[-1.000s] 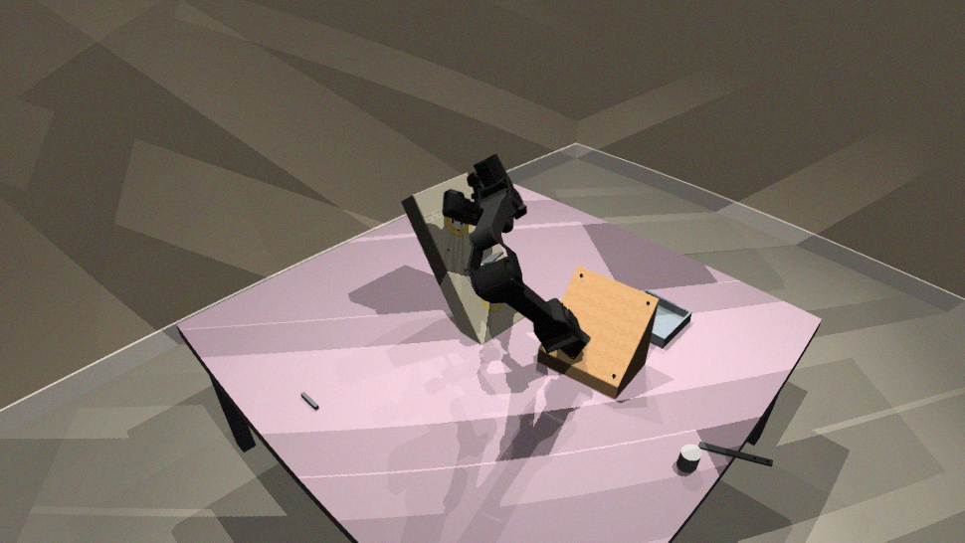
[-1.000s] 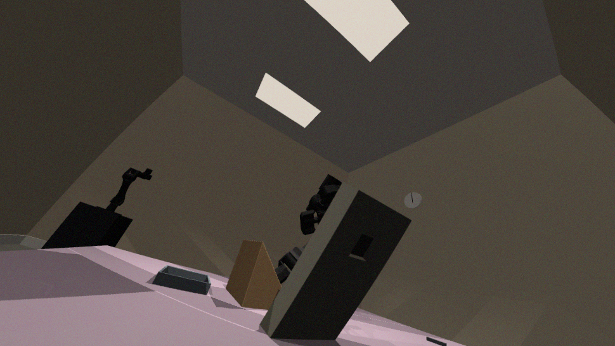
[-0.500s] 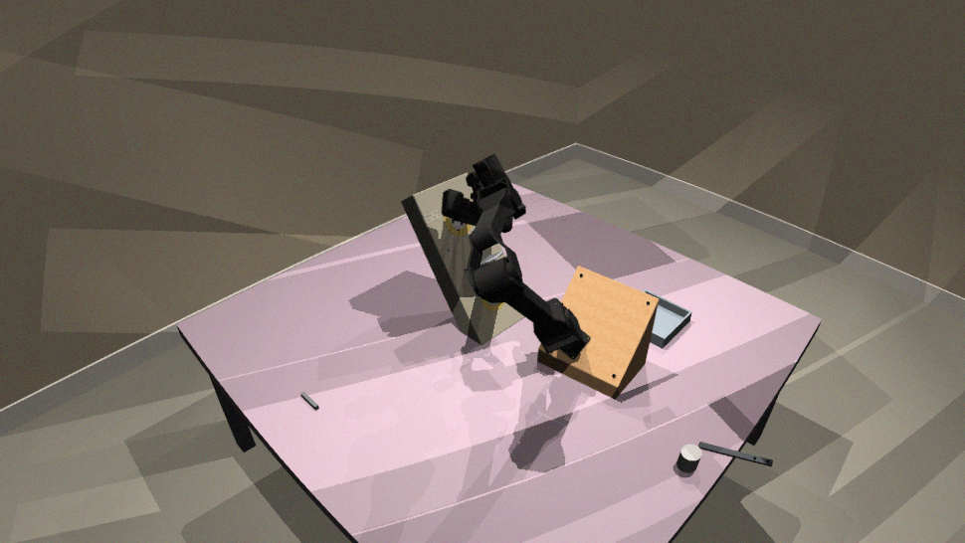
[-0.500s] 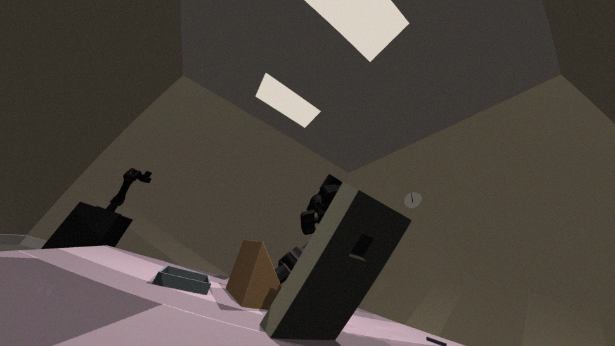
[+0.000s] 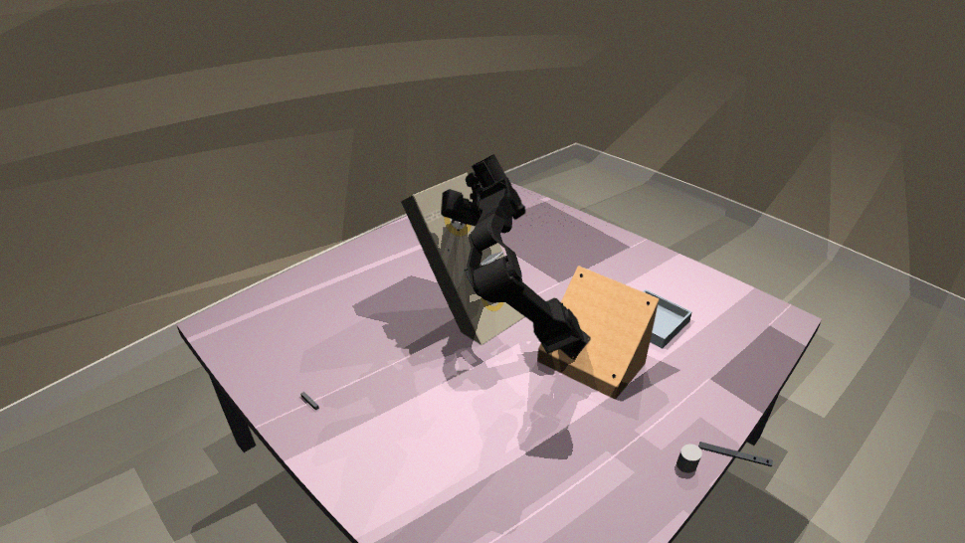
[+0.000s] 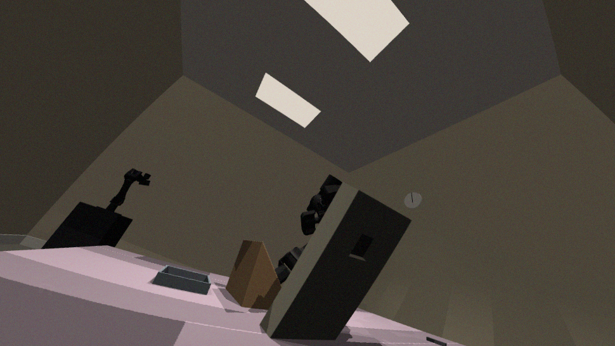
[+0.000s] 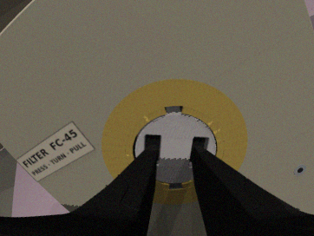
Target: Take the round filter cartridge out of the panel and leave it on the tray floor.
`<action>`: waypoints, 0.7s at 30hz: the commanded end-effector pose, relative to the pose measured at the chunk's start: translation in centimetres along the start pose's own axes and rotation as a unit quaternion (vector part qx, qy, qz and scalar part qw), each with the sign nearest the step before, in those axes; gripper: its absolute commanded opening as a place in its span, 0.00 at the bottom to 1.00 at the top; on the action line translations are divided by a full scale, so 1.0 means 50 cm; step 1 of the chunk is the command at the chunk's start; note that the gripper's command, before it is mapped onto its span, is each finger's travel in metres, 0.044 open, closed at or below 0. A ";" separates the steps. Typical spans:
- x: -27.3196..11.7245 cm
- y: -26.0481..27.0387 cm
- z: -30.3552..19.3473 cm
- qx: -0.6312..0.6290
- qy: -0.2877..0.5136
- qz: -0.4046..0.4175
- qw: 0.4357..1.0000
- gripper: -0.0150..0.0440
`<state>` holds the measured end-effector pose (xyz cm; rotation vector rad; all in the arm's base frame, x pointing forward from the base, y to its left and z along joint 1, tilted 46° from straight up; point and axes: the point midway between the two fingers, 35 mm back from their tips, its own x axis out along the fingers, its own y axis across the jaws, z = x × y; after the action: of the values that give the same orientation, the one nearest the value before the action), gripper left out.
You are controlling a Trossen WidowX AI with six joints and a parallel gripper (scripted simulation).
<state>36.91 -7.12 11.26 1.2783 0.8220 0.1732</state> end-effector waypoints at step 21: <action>0.024 -0.002 0.000 0.002 0.000 -0.002 1.000 0.42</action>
<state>37.49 -6.74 10.92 1.2825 0.8188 0.1729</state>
